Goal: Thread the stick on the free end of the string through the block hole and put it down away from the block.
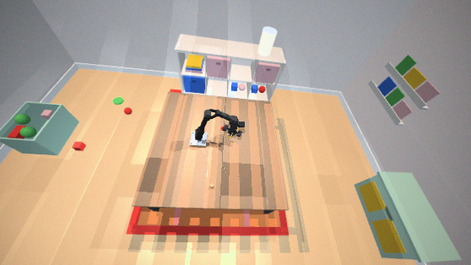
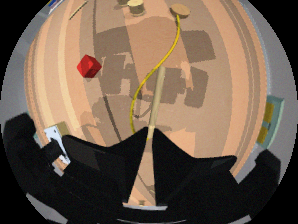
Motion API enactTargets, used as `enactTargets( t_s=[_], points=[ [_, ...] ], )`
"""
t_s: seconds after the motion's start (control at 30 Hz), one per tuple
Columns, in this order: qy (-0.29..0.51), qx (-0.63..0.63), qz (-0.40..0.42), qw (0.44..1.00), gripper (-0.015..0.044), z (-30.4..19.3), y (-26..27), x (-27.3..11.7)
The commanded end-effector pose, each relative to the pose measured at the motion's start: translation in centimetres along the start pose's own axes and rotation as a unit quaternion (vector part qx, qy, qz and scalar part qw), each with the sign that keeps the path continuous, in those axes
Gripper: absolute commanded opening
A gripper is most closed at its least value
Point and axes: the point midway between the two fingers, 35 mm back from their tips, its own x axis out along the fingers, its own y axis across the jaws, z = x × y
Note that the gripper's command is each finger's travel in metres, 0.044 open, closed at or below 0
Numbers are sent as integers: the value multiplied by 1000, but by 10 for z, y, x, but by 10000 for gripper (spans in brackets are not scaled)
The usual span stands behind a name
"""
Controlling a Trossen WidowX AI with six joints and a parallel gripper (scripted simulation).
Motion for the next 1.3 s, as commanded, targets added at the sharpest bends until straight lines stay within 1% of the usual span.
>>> enactTargets(
  t_s=[0.0,0.3,0.63,1.27],
  points=[
    [3,-73,3,997,0,3,-1,2],
    [3,-236,3,972,0,11,-4,3],
    [3,-407,3,914,0,20,-7,3],
    [4,-418,3,909,0,12,-19,3]
  ],
)
